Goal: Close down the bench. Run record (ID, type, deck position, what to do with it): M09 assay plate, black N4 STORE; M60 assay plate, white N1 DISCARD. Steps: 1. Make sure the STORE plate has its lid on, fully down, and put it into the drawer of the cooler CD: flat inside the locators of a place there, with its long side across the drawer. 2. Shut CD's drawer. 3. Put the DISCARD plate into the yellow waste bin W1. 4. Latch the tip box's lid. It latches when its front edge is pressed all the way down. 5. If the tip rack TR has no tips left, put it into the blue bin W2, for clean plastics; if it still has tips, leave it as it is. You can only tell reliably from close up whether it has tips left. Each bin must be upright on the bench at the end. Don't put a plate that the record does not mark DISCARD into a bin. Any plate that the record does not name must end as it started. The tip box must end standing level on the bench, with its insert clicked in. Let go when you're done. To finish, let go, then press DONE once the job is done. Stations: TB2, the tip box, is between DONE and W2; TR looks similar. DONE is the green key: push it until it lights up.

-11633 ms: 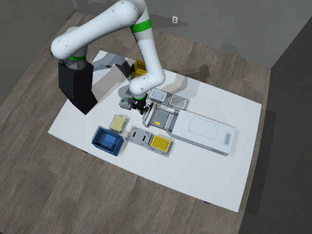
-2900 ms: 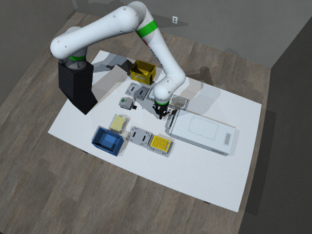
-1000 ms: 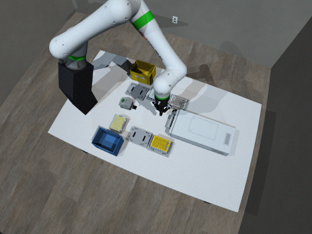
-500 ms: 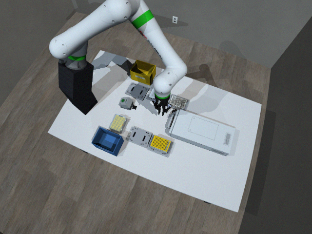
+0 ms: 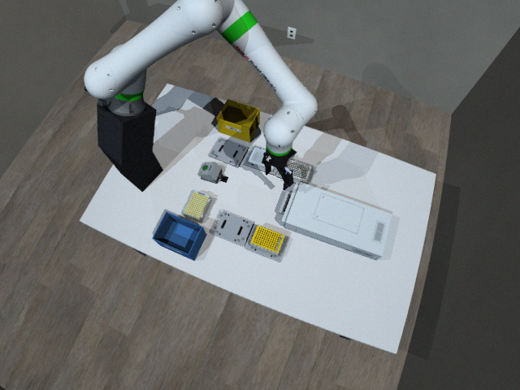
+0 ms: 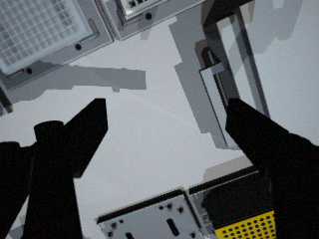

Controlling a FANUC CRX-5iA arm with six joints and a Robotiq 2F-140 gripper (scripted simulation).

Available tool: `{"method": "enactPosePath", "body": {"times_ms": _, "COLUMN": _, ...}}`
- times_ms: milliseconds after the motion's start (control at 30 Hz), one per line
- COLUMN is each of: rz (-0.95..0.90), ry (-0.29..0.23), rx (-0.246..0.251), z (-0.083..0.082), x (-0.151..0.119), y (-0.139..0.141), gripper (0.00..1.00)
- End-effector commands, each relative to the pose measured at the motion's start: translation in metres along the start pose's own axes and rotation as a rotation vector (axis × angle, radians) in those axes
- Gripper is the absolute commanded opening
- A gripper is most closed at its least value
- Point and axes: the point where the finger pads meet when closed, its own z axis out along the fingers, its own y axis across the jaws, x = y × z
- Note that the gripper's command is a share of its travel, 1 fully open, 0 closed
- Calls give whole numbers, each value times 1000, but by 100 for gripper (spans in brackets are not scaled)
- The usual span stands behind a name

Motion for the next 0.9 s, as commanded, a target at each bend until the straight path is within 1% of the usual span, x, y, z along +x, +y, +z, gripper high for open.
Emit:
{"method": "enactPosePath", "body": {"times_ms": 0, "rz": 146, "ry": -24, "rx": -1, "z": -2, "x": 16, "y": 1, "gripper": 70}}
{"method": "enactPosePath", "body": {"times_ms": 400, "rz": 546, "ry": -23, "rx": -5, "z": -5, "x": 64, "y": -1, "gripper": 70}}
{"method": "enactPosePath", "body": {"times_ms": 467, "rz": 546, "ry": -23, "rx": -5, "z": -5, "x": 64, "y": -1, "gripper": 70}}
{"method": "enactPosePath", "body": {"times_ms": 867, "rz": 946, "ry": -22, "rx": -10, "z": -8, "x": 112, "y": -2, "gripper": 70}}
